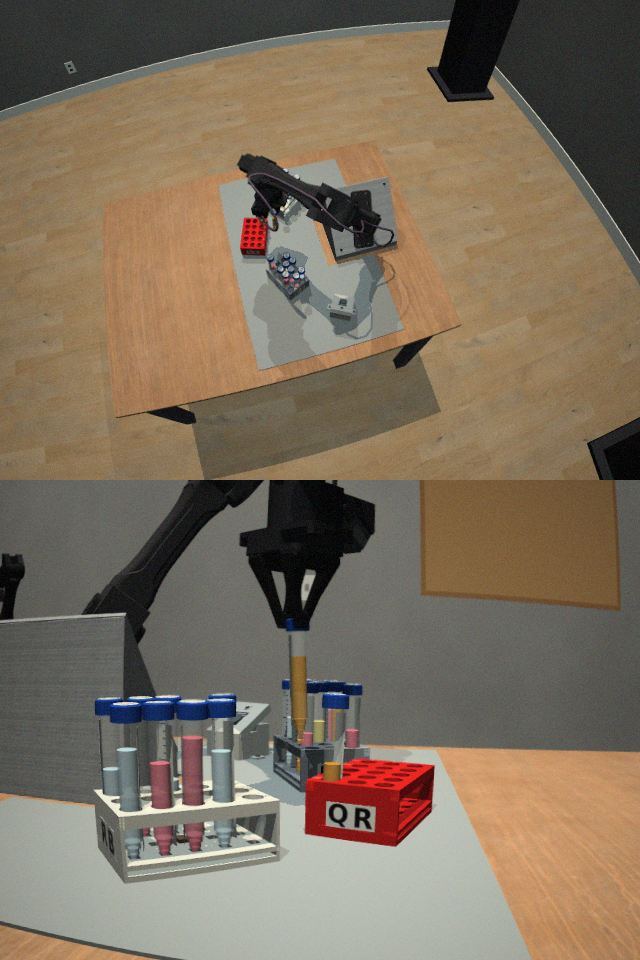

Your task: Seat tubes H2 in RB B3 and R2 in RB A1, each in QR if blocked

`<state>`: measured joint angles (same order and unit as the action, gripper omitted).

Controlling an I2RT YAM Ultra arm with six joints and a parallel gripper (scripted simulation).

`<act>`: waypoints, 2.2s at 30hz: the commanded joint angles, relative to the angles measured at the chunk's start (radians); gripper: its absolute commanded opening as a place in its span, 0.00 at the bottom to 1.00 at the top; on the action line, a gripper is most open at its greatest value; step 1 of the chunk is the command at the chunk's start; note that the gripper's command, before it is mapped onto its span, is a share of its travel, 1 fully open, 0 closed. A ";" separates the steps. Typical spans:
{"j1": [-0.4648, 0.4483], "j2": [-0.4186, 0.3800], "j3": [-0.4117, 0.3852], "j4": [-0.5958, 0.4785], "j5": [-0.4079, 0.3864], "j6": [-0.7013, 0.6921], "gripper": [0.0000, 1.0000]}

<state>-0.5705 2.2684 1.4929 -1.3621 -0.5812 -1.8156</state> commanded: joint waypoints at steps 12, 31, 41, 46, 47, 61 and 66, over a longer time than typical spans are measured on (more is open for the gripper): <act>0.014 -0.080 -0.069 -0.011 -0.015 -0.261 0.00; 0.062 -0.285 -0.227 -0.029 -0.042 -0.194 0.00; 0.093 -0.366 -0.237 -0.047 -0.056 -0.165 0.00; 0.113 -0.322 -0.203 -0.051 -0.066 -0.141 0.00; 0.115 -0.320 -0.197 -0.052 -0.067 -0.137 0.00; 0.163 -0.294 -0.130 -0.062 -0.089 -0.085 0.00; 0.181 -0.283 -0.101 -0.067 -0.097 -0.065 0.00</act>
<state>-0.3950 1.9720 1.3586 -1.4059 -0.6521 -1.9030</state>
